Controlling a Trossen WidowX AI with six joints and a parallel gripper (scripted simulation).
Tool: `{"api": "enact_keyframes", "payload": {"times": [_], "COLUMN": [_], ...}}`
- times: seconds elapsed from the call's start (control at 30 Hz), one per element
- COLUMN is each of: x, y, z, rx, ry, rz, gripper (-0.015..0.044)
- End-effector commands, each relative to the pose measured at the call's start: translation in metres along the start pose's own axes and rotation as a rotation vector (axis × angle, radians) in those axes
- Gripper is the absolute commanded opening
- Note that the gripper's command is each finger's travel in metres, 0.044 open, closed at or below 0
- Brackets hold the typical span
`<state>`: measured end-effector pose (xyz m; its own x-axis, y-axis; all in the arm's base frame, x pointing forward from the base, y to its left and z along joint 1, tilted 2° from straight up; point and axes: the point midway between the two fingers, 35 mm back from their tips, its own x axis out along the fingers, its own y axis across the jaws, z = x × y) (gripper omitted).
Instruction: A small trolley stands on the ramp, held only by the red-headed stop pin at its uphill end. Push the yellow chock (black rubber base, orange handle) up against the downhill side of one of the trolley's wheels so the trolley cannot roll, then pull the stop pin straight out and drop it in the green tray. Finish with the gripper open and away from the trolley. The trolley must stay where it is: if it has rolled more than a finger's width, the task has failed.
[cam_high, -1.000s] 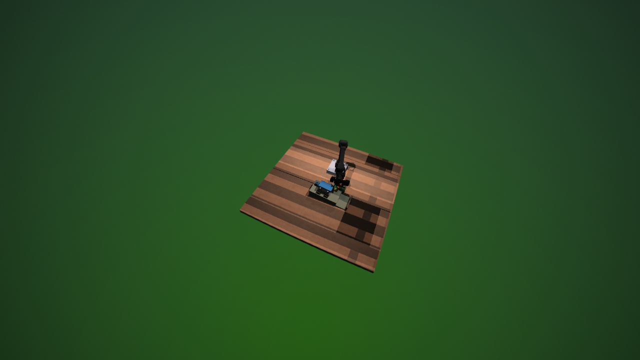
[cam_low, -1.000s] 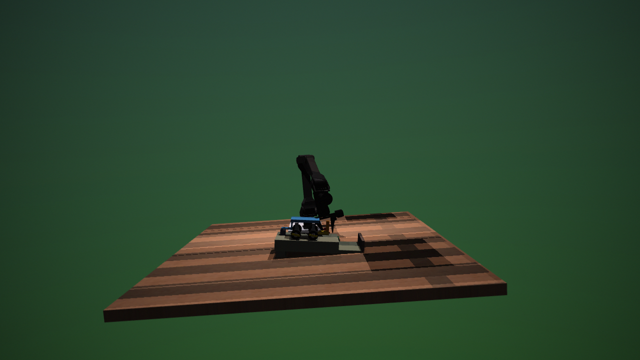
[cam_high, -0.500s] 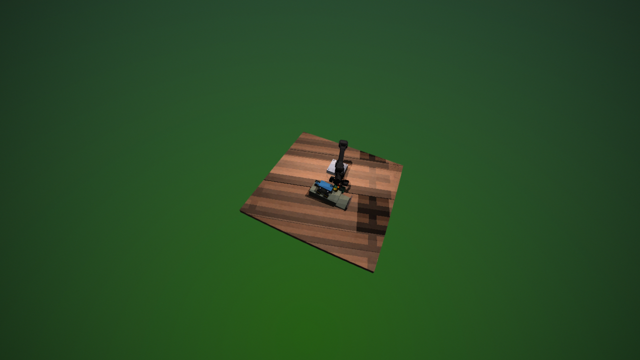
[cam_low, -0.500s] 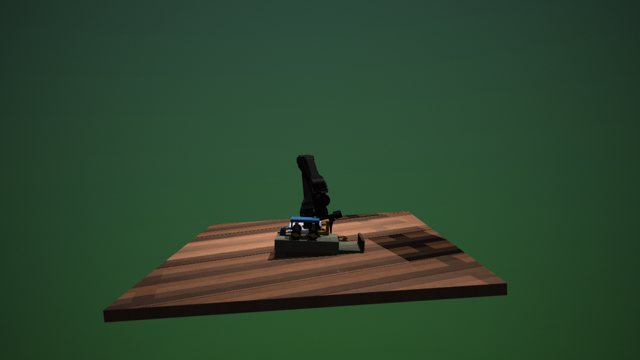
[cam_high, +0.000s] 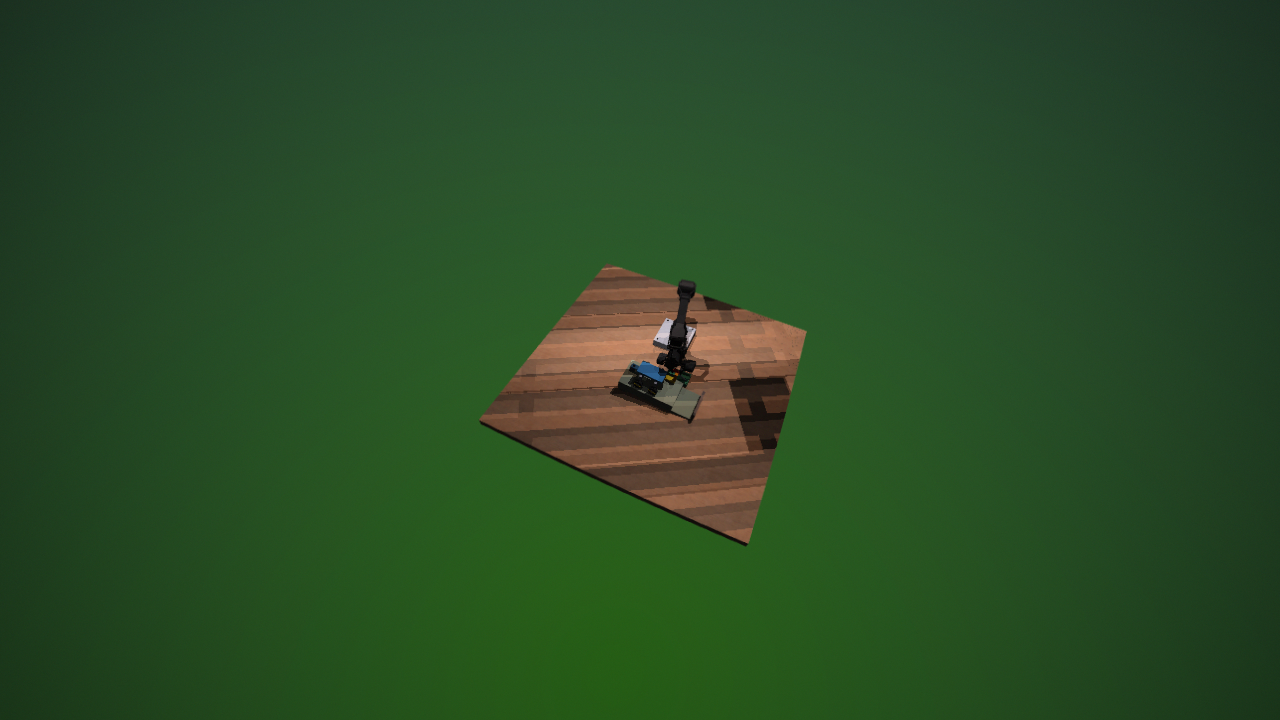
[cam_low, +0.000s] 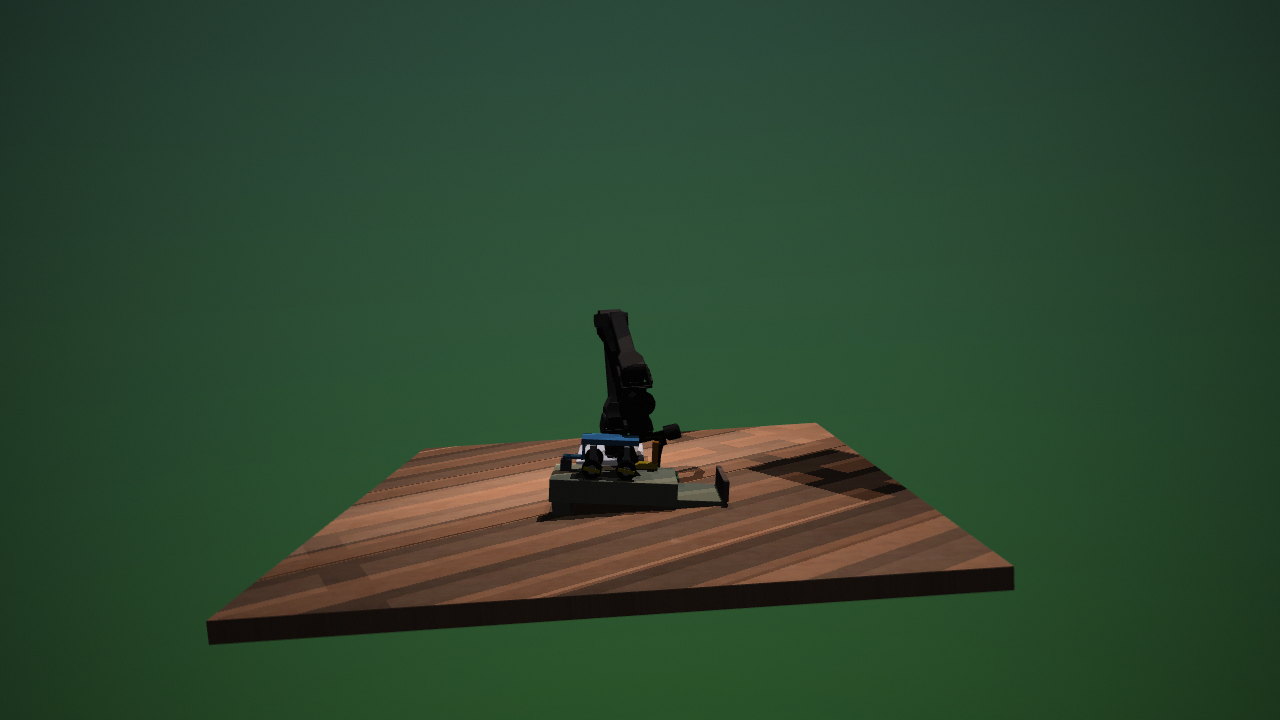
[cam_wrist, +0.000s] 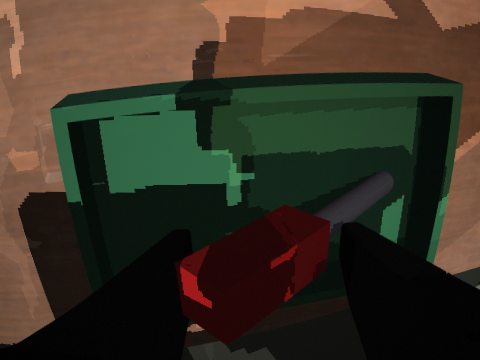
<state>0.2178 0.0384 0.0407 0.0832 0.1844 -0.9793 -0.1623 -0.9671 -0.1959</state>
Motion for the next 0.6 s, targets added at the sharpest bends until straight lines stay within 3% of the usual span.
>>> {"api": "enact_keyframes", "payload": {"times": [0.0, 0.3, 0.47, 0.57], "x": [0.0023, 0.0053, 0.0038, 0.0038], "y": [0.0018, 0.0046, 0.0044, 0.0044], "z": [0.0007, 0.0014, 0.0007, 0.0007], "rx": [-0.004, -0.004, 0.000, 0.000], "ry": [-0.003, -0.003, 0.000, 0.000], "rz": [-0.006, -0.006, -0.002, -0.002], "gripper": [0.0190, 0.0190, 0.0321, 0.0340]}}
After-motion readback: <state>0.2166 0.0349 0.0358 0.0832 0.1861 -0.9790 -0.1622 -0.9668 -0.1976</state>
